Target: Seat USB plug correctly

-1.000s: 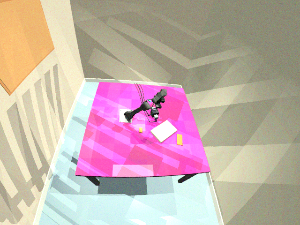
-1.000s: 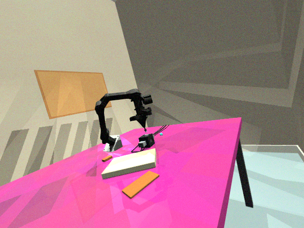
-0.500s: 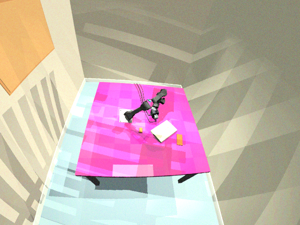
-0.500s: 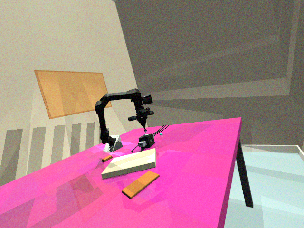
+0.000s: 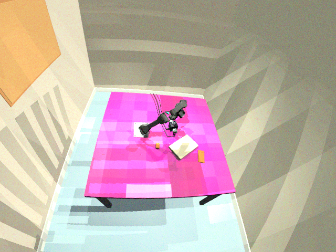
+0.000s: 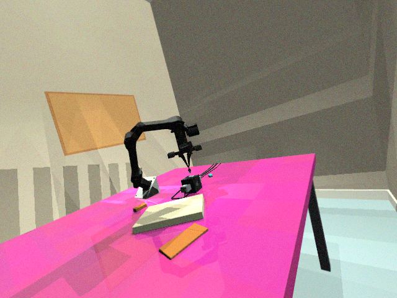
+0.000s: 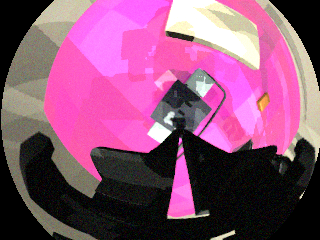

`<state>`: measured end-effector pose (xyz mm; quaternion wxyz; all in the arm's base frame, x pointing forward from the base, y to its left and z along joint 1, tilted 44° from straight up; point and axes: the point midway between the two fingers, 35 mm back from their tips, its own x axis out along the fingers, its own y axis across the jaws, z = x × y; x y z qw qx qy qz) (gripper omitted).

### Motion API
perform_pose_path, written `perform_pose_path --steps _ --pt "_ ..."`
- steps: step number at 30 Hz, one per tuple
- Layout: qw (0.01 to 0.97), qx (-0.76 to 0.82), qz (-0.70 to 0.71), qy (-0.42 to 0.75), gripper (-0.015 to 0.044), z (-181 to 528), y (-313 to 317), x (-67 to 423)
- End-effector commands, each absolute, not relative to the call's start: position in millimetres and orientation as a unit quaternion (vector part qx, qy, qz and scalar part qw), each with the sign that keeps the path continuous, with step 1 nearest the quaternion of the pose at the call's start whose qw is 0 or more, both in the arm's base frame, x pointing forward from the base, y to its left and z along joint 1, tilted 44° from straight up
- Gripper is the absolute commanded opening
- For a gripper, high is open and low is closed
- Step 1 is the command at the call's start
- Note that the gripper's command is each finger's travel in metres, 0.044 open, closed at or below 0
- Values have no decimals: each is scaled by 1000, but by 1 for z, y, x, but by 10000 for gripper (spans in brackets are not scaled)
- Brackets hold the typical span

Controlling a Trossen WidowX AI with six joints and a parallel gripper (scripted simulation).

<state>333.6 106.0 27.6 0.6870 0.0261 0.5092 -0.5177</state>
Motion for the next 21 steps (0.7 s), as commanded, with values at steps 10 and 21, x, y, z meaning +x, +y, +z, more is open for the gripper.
perform_pose_path --steps 10,21 --pt "673 138 -594 418 0 28 106 333" --pt "647 232 -647 330 0 27 106 333"
